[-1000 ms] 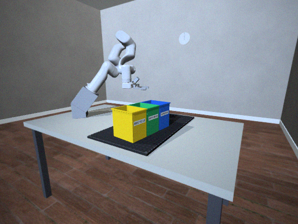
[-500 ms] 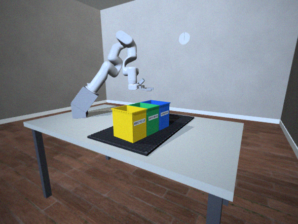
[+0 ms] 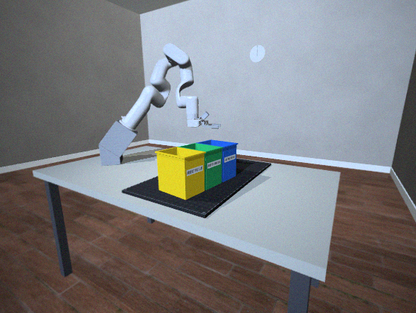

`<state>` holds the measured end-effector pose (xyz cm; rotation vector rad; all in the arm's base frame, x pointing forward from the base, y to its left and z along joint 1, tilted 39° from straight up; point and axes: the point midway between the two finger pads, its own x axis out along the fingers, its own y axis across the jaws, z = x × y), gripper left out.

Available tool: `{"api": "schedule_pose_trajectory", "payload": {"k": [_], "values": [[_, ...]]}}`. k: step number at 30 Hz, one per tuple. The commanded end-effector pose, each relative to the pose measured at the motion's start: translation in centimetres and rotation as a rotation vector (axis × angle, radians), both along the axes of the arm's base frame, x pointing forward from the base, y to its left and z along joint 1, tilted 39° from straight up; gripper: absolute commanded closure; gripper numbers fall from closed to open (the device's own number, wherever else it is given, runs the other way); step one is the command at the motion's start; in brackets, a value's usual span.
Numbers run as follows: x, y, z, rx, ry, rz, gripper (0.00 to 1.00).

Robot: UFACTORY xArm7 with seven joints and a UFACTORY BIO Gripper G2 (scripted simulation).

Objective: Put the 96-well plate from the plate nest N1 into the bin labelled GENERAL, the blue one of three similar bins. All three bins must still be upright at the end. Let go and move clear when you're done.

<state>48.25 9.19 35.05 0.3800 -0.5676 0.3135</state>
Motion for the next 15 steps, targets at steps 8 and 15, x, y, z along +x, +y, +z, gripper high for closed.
{"api": "schedule_pose_trajectory", "payload": {"k": [8, 15], "values": [[1.0, 4.4, 1.8, -0.001, -0.001, -0.003, 0.63], [1.5, 6.6, 2.6, -0.001, -0.001, -0.003, 0.63]]}}
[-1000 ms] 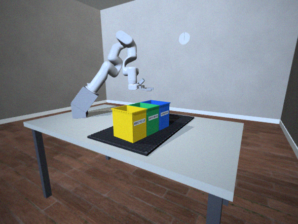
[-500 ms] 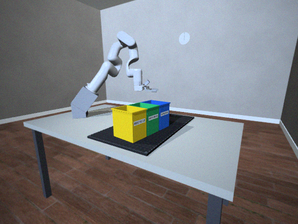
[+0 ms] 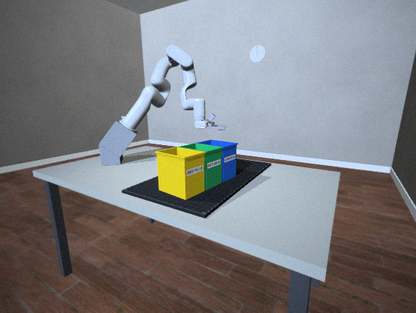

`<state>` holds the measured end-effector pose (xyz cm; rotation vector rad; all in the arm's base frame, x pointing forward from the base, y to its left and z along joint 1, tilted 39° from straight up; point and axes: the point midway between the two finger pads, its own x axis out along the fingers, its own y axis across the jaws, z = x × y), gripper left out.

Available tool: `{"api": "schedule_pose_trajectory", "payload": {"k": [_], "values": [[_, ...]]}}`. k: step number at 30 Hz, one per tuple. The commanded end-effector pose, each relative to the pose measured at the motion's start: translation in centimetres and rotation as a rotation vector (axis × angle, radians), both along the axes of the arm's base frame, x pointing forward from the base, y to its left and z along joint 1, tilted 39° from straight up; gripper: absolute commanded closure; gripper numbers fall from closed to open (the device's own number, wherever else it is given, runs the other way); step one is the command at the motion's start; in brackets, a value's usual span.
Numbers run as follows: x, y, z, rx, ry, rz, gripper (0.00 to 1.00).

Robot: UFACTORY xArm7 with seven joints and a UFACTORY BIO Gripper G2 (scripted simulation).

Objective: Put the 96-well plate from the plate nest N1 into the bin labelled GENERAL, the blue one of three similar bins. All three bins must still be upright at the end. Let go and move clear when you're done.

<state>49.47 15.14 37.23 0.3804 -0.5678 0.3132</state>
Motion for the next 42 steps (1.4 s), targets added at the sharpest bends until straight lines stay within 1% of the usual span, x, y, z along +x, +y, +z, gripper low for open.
{"api": "schedule_pose_trajectory", "payload": {"k": [1, 13, 42], "values": [[0.2, 0.6, 0.4, -0.001, -0.001, -0.003, 0.63], [0.2, 0.6, 0.4, -0.001, -0.001, -0.003, 0.63], [2.3, 2.6, -3.1, -0.002, -0.001, -0.003, 0.63]]}}
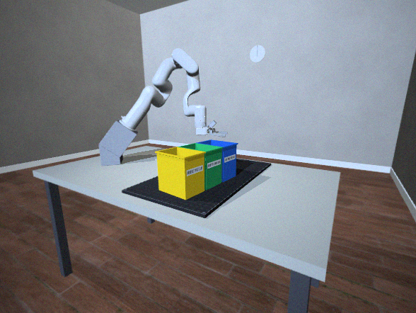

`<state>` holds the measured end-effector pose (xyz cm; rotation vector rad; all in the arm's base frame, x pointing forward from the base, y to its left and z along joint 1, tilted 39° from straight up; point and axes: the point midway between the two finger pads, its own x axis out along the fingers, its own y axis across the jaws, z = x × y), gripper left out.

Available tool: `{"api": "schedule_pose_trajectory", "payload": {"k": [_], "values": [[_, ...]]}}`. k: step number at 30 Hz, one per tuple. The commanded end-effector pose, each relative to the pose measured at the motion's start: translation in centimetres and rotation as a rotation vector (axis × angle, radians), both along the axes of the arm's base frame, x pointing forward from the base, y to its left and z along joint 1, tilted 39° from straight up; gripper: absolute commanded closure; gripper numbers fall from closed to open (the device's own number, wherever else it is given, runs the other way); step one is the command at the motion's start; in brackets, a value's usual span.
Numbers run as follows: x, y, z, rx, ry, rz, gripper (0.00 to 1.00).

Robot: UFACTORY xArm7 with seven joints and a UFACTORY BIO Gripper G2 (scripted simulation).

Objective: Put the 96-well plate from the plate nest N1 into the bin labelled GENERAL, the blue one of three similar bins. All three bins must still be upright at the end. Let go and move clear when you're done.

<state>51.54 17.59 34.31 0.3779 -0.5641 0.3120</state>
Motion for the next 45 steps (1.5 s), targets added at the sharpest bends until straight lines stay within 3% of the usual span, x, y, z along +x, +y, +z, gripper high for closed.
{"api": "schedule_pose_trajectory", "payload": {"k": [1, 45], "values": [[0.3, 0.2, -0.3, 0.001, -0.005, -0.001, 0.63], [3.2, 2.9, -5.2, 0.001, -0.004, -0.001, 0.63]]}}
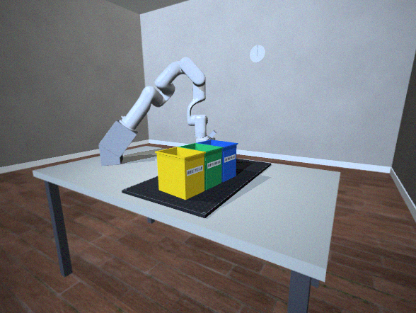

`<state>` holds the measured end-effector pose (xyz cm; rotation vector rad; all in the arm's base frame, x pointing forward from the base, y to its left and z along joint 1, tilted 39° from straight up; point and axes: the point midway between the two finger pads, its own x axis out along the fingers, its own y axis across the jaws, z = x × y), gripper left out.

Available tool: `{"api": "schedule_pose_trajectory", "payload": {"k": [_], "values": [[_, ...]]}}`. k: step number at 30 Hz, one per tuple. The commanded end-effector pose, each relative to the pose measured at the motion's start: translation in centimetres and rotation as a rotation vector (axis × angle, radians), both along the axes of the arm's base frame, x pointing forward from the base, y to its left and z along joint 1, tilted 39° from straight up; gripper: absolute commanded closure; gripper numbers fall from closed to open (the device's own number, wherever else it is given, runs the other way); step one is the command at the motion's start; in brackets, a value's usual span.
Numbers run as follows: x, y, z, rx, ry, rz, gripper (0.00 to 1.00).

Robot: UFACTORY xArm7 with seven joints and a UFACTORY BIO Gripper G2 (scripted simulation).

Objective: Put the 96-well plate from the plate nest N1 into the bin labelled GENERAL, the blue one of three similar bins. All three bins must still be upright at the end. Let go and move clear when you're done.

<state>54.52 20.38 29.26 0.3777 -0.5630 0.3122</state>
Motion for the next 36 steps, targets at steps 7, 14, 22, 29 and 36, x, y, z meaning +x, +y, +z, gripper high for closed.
{"api": "schedule_pose_trajectory", "payload": {"k": [7, 14, 22, 29, 36], "values": [[0.8, 0.6, -1.1, 0.001, -0.005, -0.002, 0.63], [1.2, 1.0, -1.7, 0.001, -0.005, -0.002, 0.63], [1.8, 1.6, -2.8, 0.001, -0.005, -0.002, 0.63], [2.2, 1.9, -3.4, 0.001, -0.005, -0.001, 0.63], [2.7, 2.4, -4.3, 0.001, -0.005, -0.001, 0.63]]}}
